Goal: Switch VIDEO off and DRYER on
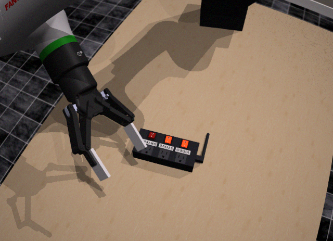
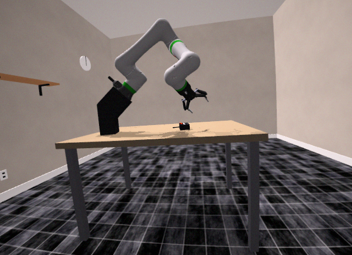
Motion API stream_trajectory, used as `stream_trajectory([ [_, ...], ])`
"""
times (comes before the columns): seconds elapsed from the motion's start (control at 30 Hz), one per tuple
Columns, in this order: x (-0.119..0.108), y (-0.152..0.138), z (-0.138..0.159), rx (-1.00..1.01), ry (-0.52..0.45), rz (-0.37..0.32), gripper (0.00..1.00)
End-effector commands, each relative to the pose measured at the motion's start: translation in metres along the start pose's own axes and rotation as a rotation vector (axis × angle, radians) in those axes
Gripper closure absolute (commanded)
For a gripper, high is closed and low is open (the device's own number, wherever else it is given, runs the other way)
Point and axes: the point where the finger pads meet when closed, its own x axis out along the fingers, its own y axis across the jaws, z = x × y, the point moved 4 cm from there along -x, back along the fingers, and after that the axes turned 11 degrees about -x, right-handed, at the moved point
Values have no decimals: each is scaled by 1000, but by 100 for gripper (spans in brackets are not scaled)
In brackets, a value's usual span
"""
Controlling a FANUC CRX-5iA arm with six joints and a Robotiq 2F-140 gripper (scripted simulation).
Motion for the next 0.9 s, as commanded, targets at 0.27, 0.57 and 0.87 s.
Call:
stream_trajectory([
  [0.27, 13, -37, -51, 332, -276, -179, 0],
  [0.57, 1, -69, -77, 470, -437, -217, 0],
  [0.87, -22, -103, -99, 586, -608, -218, 0],
])
